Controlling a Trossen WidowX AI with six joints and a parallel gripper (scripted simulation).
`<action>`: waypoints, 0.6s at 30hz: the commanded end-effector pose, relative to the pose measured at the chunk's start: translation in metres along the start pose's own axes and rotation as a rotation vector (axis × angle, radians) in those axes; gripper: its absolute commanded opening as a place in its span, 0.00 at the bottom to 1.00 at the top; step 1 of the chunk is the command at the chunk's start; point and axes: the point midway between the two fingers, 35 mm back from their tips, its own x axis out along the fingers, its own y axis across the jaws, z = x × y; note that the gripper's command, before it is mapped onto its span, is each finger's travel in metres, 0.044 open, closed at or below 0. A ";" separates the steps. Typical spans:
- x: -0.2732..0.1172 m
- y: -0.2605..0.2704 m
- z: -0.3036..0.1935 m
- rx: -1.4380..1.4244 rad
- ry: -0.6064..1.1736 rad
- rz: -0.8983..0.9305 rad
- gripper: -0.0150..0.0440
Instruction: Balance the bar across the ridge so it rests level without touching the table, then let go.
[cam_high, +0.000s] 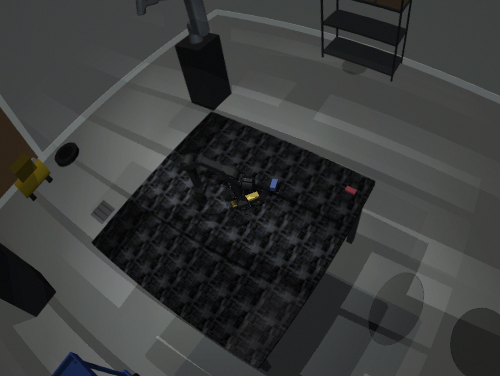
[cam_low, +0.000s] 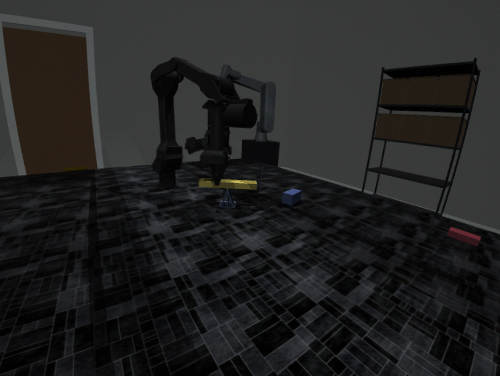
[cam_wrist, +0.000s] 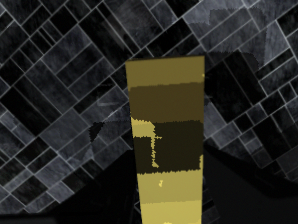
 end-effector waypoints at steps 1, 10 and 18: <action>0.000 0.000 0.000 0.000 0.000 0.000 0.54; 0.000 0.000 0.000 0.000 0.000 0.000 0.55; 0.000 0.000 0.000 0.000 0.000 0.000 0.57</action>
